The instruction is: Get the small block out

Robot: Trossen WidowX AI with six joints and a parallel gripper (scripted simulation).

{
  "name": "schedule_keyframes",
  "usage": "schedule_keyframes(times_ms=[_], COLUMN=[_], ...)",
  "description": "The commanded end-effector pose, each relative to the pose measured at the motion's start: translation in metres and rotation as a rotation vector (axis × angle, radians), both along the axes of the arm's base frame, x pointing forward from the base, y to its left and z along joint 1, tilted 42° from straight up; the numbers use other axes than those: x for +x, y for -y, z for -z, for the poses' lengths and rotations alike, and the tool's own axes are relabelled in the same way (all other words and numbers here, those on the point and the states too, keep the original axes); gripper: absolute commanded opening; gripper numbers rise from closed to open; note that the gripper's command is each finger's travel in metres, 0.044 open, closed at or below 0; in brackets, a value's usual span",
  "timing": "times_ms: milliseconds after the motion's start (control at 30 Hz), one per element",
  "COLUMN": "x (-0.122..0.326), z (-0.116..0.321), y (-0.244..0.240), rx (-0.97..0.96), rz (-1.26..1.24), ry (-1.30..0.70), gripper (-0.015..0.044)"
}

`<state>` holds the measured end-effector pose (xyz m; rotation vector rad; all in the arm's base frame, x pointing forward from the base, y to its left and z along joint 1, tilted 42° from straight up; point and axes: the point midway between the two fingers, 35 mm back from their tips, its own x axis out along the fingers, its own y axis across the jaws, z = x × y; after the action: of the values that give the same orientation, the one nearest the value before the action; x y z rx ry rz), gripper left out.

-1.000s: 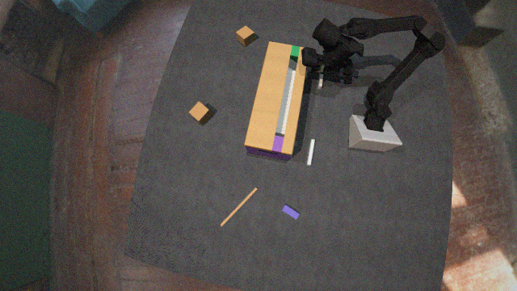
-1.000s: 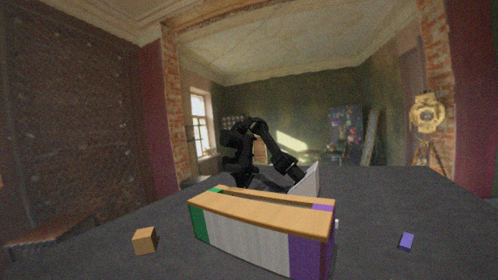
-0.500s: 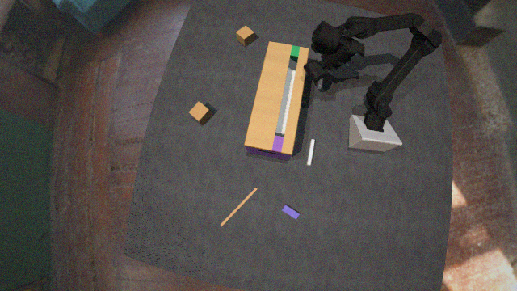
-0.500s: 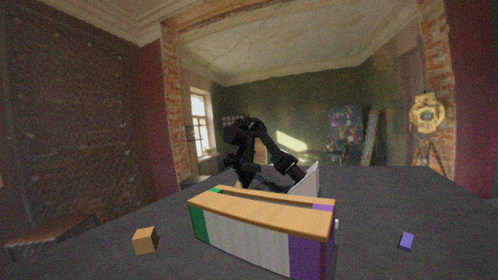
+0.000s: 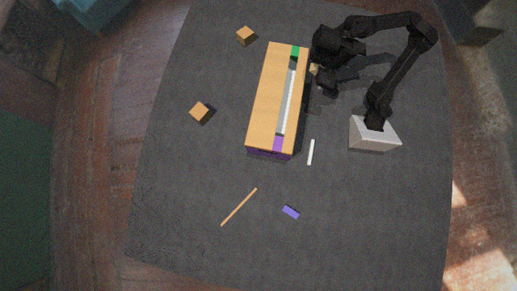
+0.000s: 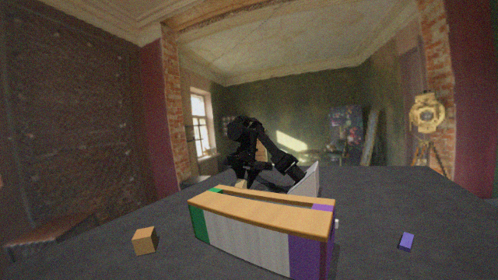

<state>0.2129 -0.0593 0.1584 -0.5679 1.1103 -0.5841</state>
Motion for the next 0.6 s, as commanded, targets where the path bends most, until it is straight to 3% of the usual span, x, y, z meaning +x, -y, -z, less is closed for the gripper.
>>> schedule_keyframes(times_ms=[0, 567], x=[0.002, 0.001], z=[-0.004, -0.011], y=[-0.004, -0.017], rx=[-0.083, -0.374], rz=[-0.135, -0.591], ry=[-0.136, -0.641], gripper=[0.0000, 0.0000])
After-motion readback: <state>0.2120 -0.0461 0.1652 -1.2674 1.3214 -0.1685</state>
